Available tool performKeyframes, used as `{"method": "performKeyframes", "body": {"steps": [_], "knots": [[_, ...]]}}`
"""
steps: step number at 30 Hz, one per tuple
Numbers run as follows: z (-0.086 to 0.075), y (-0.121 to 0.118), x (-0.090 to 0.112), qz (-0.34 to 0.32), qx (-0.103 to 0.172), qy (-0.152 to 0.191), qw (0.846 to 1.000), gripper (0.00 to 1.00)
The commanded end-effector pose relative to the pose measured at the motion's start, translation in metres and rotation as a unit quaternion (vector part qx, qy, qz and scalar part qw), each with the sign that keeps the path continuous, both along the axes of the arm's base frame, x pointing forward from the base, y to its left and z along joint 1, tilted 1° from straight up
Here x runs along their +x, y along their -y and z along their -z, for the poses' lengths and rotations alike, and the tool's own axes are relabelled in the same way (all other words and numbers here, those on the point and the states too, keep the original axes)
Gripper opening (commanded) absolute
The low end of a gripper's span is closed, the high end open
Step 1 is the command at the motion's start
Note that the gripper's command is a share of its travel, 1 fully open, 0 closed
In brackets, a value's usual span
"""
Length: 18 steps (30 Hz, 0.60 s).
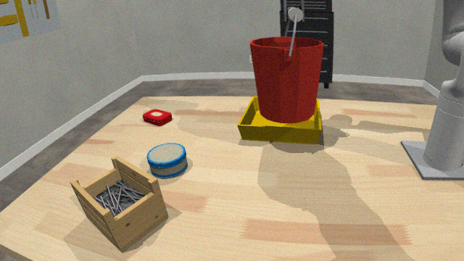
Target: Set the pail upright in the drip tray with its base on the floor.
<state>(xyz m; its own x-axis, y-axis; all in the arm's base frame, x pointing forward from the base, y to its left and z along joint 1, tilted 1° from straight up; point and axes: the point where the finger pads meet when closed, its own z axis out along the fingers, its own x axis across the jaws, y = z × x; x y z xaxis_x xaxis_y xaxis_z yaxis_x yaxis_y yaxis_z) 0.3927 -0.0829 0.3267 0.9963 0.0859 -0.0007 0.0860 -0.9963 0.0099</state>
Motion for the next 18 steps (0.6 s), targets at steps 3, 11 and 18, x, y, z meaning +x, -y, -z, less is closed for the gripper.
{"method": "performKeyframes", "body": {"steps": [3,11,18], "knots": [[-0.001,0.008,0.001,0.0,0.0,0.001,1.0,0.0],[-0.001,0.03,0.005,0.0,0.0,0.001,1.0,0.0],[-0.001,0.048,0.007,0.0,0.0,0.001,1.0,0.0]]}}
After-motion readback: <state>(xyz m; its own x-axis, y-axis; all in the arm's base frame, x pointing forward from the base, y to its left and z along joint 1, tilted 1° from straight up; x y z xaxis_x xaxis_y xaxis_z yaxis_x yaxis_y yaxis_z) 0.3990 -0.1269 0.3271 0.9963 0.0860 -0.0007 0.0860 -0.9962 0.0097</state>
